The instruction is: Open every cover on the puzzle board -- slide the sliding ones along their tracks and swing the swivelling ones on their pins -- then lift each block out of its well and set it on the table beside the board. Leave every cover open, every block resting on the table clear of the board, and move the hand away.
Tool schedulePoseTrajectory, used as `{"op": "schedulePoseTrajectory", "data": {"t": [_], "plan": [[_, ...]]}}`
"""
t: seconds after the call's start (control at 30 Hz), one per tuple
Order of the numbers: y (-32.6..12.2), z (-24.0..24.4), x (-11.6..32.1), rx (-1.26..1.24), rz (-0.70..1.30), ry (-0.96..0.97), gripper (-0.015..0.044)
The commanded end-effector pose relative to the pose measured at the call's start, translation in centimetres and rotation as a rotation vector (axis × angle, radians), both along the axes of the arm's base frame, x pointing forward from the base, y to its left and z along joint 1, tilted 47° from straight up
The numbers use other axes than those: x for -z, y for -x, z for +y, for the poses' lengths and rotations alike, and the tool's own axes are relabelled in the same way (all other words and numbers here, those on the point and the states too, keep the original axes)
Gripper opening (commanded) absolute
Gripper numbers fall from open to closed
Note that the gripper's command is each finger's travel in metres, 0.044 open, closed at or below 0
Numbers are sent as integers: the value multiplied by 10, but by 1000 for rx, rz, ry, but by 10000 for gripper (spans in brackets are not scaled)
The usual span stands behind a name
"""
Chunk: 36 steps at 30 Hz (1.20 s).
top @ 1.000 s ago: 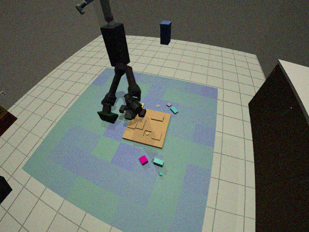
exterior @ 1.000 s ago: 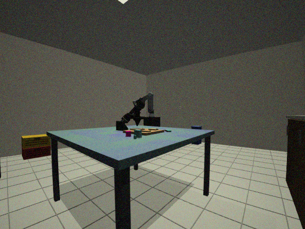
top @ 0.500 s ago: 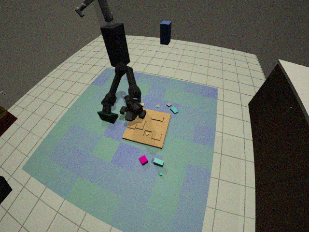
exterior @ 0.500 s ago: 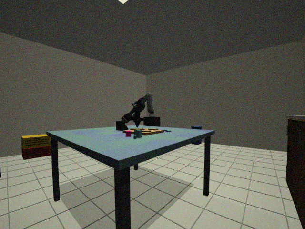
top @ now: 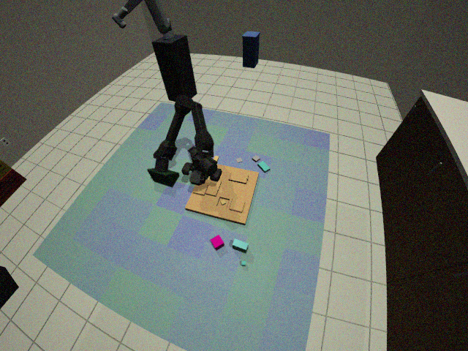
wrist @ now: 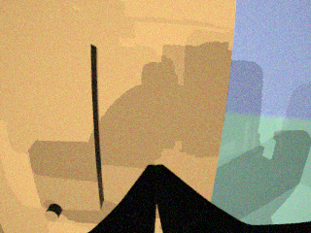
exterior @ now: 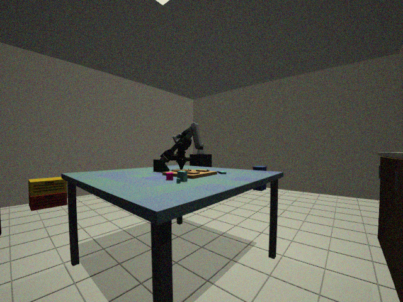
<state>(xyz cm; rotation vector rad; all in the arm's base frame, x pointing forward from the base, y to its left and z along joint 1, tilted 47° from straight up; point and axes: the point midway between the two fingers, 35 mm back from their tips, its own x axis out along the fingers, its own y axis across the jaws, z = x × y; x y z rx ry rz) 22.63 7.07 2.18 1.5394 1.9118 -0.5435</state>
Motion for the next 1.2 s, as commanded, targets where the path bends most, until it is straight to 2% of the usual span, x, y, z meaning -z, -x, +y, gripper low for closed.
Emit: {"op": "schedulePoseTrajectory", "data": {"t": [0.0,1.17], "plan": [[3,4,3,2,7,-4,0],[-7,-17,25,3,6,2,0]]}}
